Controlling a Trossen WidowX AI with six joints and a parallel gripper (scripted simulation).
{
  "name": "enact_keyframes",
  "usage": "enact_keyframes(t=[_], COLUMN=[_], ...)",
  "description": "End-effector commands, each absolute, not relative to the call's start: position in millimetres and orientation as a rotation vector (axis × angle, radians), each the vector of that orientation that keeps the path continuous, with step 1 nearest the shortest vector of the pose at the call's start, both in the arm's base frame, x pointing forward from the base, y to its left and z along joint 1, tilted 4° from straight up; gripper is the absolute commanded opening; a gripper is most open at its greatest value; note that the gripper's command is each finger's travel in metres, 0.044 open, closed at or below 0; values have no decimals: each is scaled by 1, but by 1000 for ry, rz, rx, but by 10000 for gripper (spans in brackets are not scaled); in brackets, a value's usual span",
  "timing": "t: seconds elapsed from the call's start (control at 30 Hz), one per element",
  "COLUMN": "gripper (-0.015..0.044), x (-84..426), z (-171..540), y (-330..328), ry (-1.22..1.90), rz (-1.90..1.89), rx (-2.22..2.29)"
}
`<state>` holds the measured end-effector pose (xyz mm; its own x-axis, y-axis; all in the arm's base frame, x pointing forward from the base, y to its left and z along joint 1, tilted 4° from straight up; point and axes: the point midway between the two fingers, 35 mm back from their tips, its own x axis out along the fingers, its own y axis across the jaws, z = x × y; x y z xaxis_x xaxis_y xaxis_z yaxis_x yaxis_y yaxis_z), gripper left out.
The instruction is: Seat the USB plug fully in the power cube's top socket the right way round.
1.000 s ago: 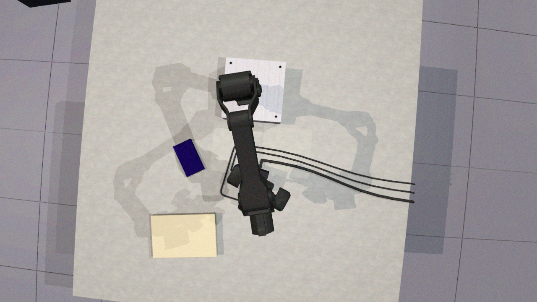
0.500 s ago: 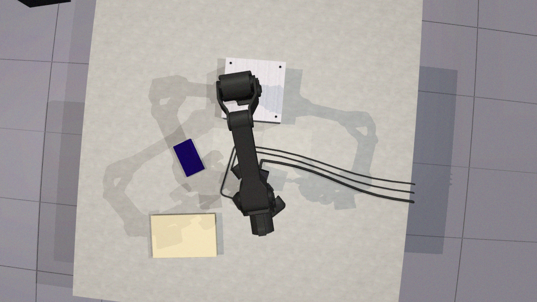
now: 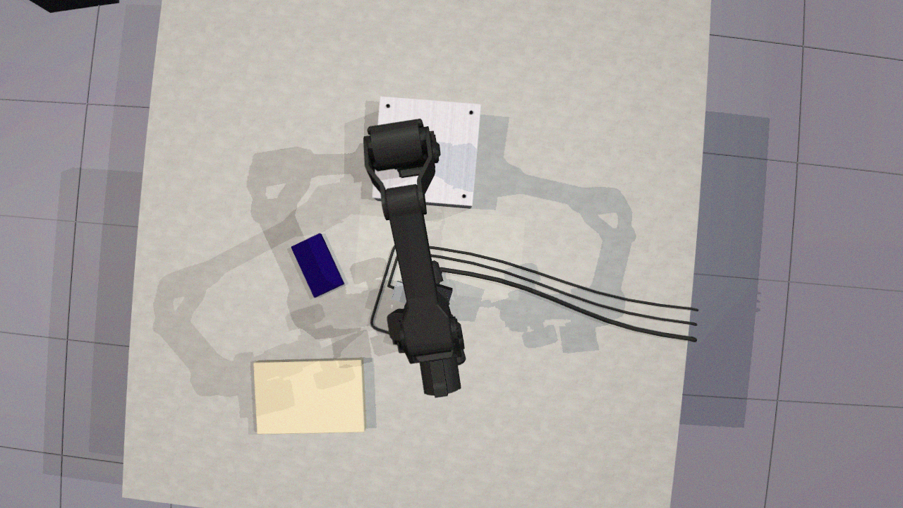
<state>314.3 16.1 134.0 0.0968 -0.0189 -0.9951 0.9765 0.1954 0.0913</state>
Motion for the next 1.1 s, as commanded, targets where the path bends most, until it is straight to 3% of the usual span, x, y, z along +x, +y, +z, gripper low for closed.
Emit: enact_keyframes(t=[0.0, 0.63, 1.07], gripper=[0, 0, 0], x=[314, 314, 314], z=[133, 133, 133], y=[16, 16, 16], ry=[1168, 923, 912], rz=[-1080, -1415, -1427], rx=[1163, 1537, 1550])
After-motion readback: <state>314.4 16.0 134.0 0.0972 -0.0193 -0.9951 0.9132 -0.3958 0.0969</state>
